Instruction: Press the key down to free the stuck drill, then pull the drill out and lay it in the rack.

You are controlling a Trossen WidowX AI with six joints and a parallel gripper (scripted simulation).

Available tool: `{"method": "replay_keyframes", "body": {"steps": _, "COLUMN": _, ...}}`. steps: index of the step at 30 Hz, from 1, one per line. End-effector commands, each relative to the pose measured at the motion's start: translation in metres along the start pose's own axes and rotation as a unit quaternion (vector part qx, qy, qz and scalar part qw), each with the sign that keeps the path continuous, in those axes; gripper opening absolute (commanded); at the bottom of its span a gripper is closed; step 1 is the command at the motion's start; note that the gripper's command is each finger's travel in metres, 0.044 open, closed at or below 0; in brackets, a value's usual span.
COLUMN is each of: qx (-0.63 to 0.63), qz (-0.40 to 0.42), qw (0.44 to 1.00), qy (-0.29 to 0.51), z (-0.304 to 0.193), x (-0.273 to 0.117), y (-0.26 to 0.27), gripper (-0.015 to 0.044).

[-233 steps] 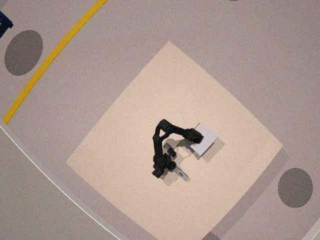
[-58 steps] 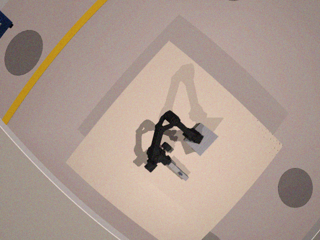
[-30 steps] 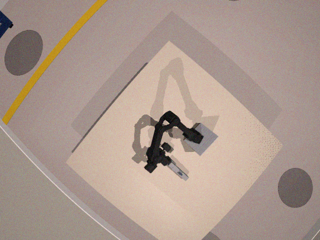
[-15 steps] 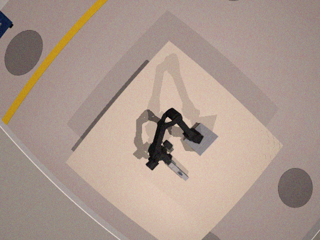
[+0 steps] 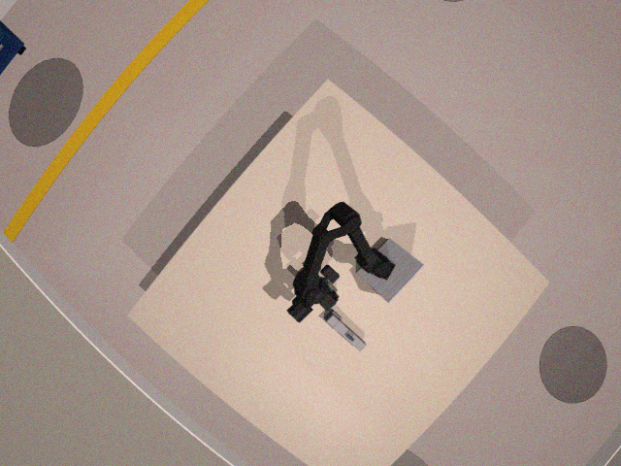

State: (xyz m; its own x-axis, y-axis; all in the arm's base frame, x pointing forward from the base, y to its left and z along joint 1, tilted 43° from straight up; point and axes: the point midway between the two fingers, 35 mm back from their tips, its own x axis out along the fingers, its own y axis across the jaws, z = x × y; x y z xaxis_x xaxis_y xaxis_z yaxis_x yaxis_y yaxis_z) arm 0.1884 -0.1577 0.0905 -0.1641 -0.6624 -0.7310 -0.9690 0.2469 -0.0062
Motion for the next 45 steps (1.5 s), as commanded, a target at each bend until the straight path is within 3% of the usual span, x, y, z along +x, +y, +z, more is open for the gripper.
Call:
{"method": "replay_keyframes", "body": {"steps": 1, "qx": -0.001, "qz": -0.002, "qw": 1.0, "qy": 0.001, "z": -0.002, "x": 0.001, "y": 0.007, "gripper": 0.0}}
{"method": "replay_keyframes", "body": {"steps": 45, "qx": -0.001, "qz": -0.001, "qw": 1.0, "qy": 0.002, "z": -0.007, "x": 0.05, "y": 0.021, "gripper": 0.0}}
